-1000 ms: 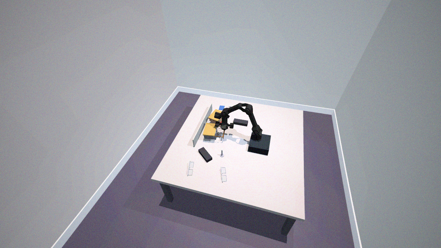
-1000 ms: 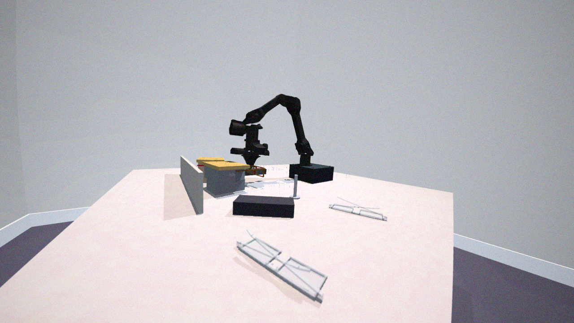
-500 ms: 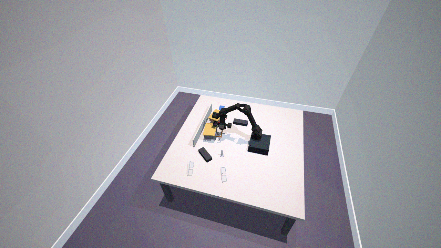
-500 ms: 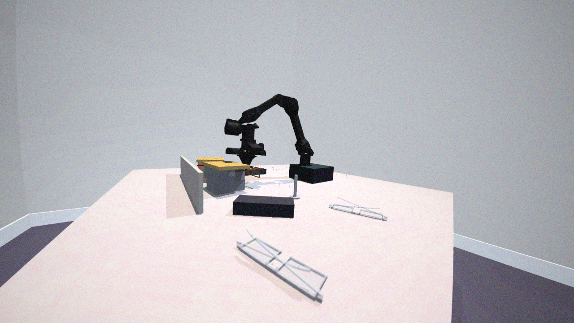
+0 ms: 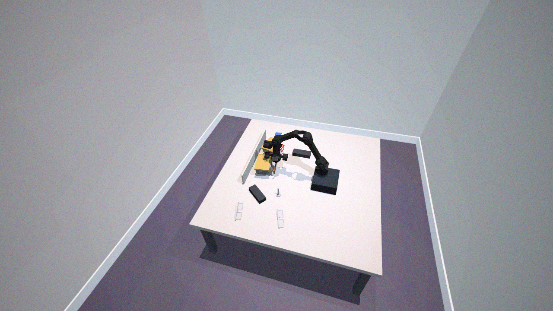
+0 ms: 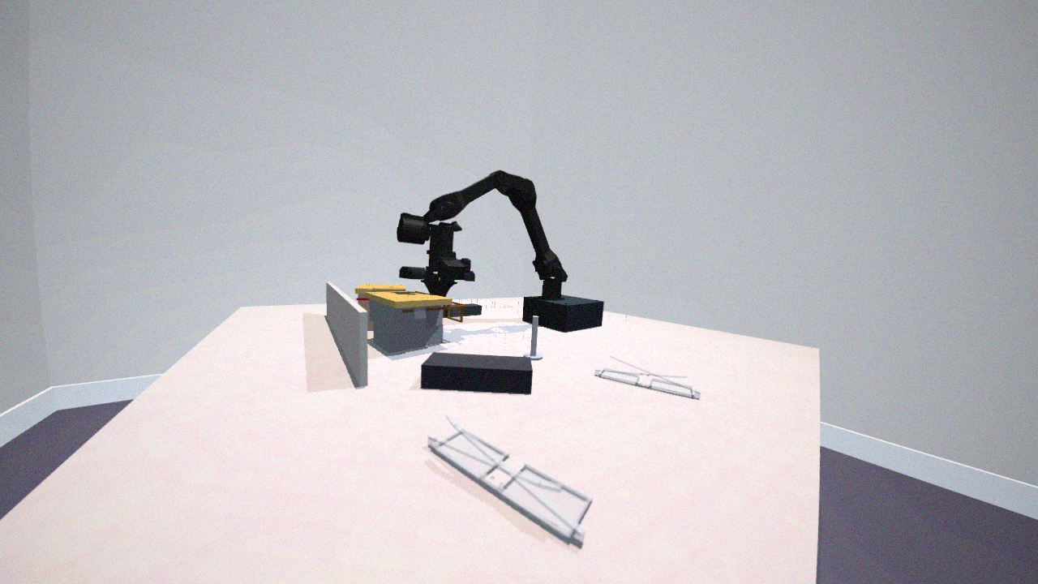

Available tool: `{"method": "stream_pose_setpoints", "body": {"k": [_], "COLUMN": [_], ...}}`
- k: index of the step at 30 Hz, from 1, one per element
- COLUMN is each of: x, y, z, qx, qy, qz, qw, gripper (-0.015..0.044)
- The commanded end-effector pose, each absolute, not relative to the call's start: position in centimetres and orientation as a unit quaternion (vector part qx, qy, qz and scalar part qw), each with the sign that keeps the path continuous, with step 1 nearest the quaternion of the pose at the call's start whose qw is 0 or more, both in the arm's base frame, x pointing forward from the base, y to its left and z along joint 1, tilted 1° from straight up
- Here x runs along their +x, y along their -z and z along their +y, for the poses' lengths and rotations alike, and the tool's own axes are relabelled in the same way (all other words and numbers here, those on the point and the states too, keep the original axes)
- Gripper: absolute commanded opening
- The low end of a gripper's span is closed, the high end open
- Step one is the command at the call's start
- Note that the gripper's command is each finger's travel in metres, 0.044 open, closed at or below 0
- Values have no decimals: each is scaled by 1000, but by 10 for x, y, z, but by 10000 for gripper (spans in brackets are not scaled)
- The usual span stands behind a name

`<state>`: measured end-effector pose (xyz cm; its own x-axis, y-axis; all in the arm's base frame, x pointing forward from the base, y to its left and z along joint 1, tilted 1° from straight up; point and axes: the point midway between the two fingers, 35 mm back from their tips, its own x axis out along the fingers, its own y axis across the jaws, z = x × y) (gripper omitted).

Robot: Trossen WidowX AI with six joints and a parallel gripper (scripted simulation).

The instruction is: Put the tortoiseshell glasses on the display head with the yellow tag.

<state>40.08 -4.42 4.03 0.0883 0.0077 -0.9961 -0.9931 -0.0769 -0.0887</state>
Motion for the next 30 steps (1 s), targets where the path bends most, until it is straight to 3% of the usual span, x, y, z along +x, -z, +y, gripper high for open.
{"method": "stream_pose_setpoints", "body": {"k": [1,29,30], "x": [405,407,407], "y": [-41,-34,-35], "z": [-44,-44,-44], "qx": [-539,-539,-539], "qy": [-496,-496,-498], "qz": [458,458,457], "qw": [504,504,503], "gripper": [0,0,26]}}
